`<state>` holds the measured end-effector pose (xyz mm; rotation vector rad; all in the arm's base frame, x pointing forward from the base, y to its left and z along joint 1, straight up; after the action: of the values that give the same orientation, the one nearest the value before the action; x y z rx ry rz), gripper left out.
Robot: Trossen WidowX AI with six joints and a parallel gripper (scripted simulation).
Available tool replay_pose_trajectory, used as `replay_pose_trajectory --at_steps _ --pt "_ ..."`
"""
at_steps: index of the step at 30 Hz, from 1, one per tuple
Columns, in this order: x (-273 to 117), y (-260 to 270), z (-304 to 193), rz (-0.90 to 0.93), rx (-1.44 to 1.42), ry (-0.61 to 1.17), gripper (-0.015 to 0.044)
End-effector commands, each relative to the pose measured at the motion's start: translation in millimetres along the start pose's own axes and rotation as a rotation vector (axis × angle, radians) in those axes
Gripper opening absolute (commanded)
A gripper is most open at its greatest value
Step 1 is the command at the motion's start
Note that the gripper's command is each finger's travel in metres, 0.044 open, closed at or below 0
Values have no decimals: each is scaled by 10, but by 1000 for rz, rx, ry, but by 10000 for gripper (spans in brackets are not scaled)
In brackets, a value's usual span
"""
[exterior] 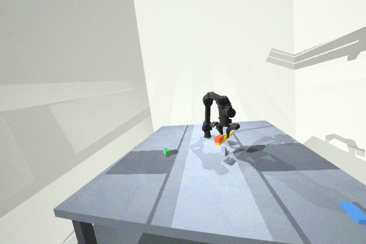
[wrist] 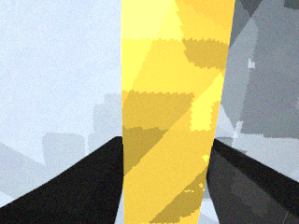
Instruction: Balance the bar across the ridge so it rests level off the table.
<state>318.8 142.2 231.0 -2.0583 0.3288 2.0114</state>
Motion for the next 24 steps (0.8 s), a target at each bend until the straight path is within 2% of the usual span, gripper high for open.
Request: replay_pose_trajectory --at_steps 1,14,24 --pt "68 0 -1 -1 3 -1 0" --pt "268 22 3 -1 2 -1 0" --pt "277 23 3 -1 2 -1 0"
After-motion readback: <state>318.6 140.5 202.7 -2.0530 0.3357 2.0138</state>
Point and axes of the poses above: the point midway between the two fingers, 35 mm back from their tips, its own x axis out along the fingers, its own y axis across the jaws, z = x × y, the point moved 8 cm from there along -x, back along the fingers, and after that the axes turned 11 degrees about -x, right-handed, at the moved point
